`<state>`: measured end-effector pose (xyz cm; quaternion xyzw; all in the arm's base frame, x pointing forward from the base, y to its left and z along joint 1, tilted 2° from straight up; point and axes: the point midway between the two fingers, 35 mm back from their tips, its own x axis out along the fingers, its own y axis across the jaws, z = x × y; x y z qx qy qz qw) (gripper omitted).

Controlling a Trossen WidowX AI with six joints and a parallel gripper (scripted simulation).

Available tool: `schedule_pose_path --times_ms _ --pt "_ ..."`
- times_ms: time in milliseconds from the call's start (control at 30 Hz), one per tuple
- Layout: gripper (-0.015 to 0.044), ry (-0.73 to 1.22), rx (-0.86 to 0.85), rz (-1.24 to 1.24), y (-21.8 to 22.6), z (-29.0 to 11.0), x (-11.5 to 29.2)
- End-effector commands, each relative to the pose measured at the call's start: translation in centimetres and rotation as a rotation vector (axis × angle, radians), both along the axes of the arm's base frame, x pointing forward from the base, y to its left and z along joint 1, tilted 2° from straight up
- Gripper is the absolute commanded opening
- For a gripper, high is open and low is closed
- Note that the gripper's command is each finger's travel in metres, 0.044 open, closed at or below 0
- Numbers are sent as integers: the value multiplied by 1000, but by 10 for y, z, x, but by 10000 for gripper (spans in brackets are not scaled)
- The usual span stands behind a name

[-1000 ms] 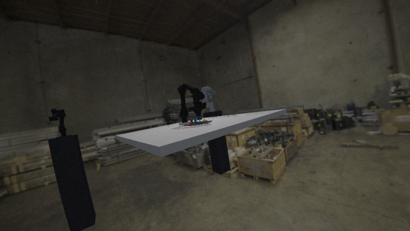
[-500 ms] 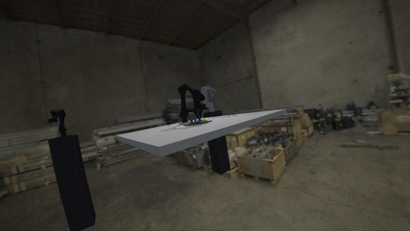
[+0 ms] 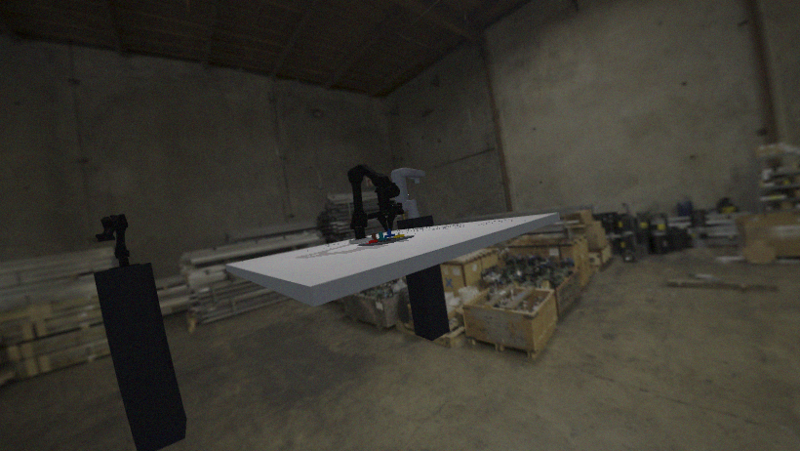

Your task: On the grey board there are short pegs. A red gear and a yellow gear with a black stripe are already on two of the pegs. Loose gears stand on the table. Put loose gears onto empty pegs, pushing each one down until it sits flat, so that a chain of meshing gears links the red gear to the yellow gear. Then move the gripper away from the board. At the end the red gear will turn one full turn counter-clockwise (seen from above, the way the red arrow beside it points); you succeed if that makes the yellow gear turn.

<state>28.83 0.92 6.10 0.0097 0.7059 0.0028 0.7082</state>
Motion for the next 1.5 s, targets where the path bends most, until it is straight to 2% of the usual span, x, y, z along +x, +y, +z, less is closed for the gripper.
schedule_pose_path --times_ms 0,333,700,867,1033,1267,1367,1400,1467 --pt "0 -2 2 93 1 -1 0" --pt "0 -5 2 228 0 -3 0" --pt "0 -2 2 73 1 -6 0" --pt "131 -1 3 37 1 -2 0" --pt "140 -1 3 34 1 2 0" --pt "140 -1 2 34 0 39 0" --pt "140 -1 2 34 0 43 0" --pt "166 -3 3 38 0 38 1" --pt "219 -3 3 38 0 54 0"
